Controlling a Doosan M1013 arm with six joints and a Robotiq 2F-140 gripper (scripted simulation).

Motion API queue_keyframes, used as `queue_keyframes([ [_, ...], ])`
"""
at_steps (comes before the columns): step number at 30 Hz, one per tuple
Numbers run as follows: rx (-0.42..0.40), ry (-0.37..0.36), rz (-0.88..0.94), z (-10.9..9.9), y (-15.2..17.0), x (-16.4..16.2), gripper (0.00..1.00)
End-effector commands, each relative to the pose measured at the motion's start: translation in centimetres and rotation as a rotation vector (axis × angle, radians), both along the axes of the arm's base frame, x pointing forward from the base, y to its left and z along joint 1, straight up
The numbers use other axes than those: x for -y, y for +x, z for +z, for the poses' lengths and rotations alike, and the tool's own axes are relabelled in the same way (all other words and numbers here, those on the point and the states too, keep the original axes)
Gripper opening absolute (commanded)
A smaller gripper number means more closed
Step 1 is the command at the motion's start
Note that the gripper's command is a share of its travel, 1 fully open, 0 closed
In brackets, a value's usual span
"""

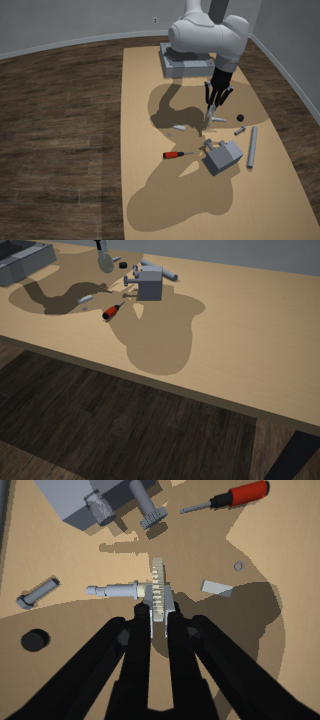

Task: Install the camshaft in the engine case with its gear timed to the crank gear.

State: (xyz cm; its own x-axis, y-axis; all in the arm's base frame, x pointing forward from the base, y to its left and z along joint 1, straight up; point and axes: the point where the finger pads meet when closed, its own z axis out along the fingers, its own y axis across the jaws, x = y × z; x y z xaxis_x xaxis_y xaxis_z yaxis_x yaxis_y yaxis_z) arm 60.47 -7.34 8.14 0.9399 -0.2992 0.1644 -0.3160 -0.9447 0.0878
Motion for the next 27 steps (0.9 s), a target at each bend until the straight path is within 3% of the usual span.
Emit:
queue_keyframes([
  [1,-0.113,0.151,-0.205,0.1,1.5,2.6,0.05],
  [10,-0.280,0.389,-0.553,0.1,1.8,3.0,0.05],
  [12,-0.280,0.389,-0.553,0.1,1.8,3.0,0.05],
  [13,-0.334,0.462,-0.650,0.1,1.8,3.0,0.05],
  [23,-0.550,0.736,-1.012,-1.5,1.8,3.0,0.05],
  [27,-0.550,0.736,-1.012,-2.5,1.8,3.0,0.05],
])
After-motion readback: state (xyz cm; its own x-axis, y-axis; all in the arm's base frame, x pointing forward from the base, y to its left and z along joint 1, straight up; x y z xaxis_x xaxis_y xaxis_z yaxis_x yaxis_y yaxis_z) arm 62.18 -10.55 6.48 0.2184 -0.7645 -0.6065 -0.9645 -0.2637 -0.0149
